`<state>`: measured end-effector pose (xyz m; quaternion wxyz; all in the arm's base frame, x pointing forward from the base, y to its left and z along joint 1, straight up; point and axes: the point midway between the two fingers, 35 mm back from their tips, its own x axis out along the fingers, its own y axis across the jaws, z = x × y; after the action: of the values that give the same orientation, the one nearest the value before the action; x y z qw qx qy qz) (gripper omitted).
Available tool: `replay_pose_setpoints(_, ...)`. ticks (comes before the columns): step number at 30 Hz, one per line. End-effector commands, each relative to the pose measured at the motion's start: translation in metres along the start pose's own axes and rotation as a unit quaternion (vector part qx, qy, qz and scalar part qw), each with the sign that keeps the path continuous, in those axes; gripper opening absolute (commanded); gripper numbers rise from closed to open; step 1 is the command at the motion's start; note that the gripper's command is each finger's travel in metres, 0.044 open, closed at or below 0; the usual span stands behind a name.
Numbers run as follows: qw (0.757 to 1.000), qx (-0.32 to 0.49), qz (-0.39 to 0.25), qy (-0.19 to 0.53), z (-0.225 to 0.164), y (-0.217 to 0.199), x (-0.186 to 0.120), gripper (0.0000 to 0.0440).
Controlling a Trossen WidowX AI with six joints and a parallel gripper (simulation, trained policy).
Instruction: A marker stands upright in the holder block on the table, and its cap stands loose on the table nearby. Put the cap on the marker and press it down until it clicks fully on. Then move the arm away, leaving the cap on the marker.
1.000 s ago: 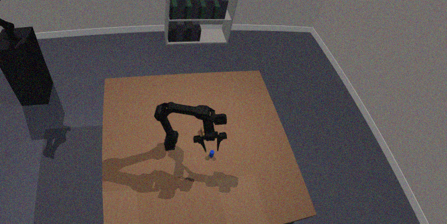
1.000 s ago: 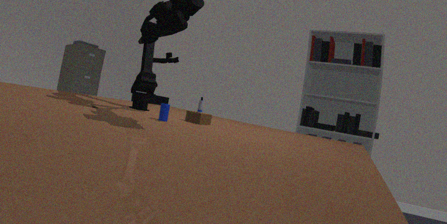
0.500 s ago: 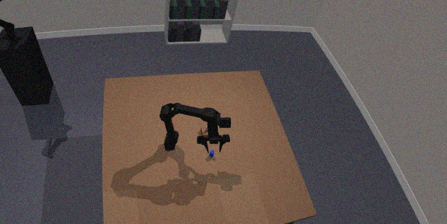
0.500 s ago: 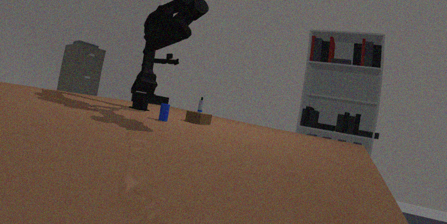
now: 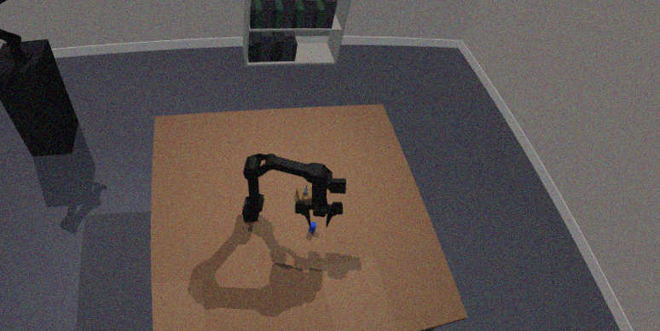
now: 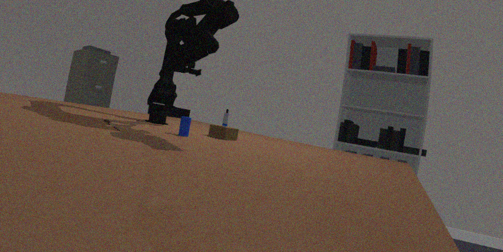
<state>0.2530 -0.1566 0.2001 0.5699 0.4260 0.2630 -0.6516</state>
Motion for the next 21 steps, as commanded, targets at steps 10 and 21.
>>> replay_pose_setpoints(10, 0.998, 0.017, -0.03, 0.05, -0.022, 0.008, 0.013, 0.0314)
replay_pose_setpoints(21, 0.994, 0.024, -0.059, 0.092, -0.042, 0.01, 0.023, 0.0313)
